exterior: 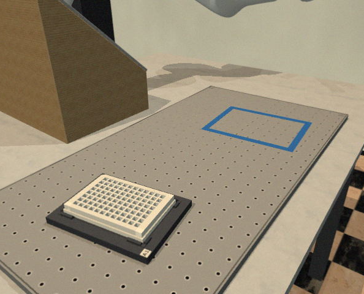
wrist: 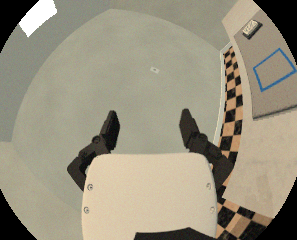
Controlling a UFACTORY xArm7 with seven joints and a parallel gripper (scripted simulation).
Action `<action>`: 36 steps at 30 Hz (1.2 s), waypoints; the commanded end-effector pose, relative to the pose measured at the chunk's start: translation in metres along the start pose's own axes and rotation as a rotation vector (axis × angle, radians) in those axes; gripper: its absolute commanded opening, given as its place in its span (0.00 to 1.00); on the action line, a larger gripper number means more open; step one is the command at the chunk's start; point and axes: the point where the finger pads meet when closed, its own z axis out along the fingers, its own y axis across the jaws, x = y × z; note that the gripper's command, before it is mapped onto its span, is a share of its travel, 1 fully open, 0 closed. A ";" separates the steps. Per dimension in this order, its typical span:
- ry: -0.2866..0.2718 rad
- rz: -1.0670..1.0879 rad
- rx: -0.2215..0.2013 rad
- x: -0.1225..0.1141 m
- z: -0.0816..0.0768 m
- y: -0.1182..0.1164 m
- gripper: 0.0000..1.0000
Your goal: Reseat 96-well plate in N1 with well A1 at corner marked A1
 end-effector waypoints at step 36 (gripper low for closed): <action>-0.004 0.085 0.143 0.028 -0.023 -0.079 1.00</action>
